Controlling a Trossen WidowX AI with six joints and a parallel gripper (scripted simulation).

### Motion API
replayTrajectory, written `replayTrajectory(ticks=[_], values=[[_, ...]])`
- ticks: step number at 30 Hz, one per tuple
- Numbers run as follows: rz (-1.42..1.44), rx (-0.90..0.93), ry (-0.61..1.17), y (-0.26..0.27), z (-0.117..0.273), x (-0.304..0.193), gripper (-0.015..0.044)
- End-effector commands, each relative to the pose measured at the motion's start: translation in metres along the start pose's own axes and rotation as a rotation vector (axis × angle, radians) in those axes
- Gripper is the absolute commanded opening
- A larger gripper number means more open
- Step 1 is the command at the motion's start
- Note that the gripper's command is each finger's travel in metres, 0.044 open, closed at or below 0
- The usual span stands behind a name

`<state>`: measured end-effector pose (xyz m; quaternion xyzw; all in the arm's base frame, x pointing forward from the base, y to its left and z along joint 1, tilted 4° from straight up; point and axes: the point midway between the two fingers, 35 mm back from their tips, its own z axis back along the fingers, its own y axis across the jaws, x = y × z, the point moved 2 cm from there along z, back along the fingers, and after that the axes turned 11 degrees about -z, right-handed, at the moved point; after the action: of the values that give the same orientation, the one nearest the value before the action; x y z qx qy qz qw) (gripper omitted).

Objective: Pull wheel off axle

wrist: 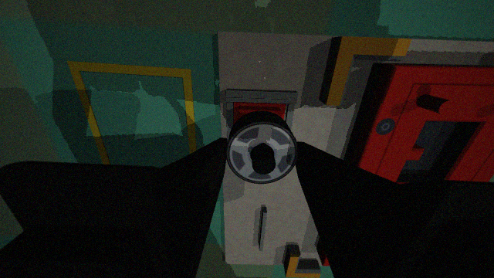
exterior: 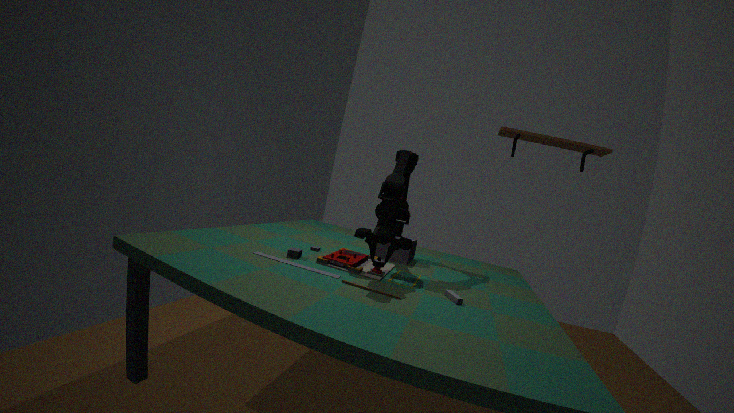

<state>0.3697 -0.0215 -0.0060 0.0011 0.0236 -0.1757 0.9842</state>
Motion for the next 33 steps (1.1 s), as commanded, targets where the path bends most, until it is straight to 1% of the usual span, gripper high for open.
replayTrajectory(ticks=[1,7,8,11,16,21,25,31,33], values=[[-0.006,0.000,-0.016,0.000,0.017,0.000,0.0131],[-0.006,0.000,-0.016,0.000,0.017,0.000,0.0289],[-0.006,0.000,-0.016,0.000,0.017,0.000,0.0300],[-0.006,0.000,-0.016,0.000,0.023,0.000,0.0300],[-0.006,0.000,-0.016,-0.001,0.060,-0.004,0.0300],[-0.006,0.000,-0.016,-0.001,0.063,-0.004,0.0300],[-0.006,0.000,-0.016,-0.001,0.047,-0.002,0.0300],[-0.006,-0.001,-0.016,-0.001,-0.006,-0.003,0.0300],[-0.006,-0.001,-0.016,-0.001,-0.012,-0.003,0.0300]])
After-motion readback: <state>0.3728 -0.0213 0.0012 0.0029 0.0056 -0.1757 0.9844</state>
